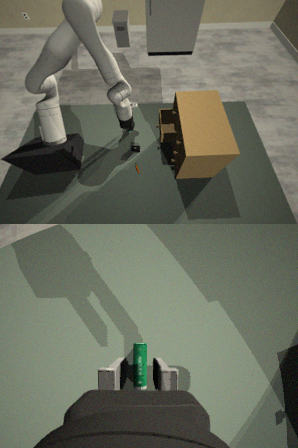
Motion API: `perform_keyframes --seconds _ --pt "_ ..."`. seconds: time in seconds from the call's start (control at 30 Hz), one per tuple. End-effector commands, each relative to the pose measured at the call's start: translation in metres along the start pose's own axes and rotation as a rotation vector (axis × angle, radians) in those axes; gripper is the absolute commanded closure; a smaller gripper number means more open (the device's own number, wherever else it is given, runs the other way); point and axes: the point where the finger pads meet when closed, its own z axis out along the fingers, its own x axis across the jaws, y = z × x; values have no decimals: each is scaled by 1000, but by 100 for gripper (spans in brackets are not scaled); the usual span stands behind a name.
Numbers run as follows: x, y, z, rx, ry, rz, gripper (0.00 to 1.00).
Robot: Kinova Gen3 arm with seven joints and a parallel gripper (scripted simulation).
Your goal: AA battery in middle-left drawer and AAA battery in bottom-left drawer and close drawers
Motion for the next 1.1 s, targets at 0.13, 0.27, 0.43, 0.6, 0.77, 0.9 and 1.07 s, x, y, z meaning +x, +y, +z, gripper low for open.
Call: perform_keyframes --seconds 0.13,0.27,0.43,0.6,0.77,0.9,1.07 --pt "1 0 1 0 1 0 39" --pt "1 0 8 0 1 0 39" --pt "1 0 14 0 1 0 39" --pt "1 0 20 0 1 0 39" --pt "1 0 21 0 1 0 39" --pt "1 0 21 0 1 0 39" --pt "1 0 21 0 1 0 39"
